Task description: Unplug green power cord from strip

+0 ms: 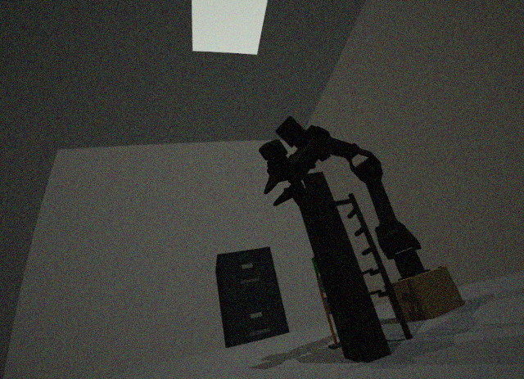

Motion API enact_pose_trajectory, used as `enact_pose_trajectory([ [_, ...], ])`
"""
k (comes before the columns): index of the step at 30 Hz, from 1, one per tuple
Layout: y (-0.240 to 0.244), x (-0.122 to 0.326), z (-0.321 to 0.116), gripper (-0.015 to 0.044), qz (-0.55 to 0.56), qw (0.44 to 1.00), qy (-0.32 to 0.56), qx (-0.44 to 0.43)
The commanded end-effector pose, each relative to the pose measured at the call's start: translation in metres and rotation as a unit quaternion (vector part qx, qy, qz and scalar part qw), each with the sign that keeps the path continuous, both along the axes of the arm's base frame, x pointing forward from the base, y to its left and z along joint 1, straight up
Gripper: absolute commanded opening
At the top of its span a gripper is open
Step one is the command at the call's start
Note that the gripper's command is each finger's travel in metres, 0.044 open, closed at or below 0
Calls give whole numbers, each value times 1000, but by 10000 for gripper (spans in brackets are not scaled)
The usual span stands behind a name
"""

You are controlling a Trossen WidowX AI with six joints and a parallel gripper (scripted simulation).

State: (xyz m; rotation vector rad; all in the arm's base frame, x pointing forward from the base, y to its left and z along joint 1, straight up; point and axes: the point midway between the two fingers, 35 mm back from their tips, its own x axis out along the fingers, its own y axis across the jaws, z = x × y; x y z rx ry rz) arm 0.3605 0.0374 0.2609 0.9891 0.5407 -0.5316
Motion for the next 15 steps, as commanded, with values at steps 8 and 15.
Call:
enact_pose_trajectory([
  [8, -69, -51, -96, 160, -195, 938, 242, 152],
  [15, -84, -89, -121, 160, -302, 859, 344, 231],
])
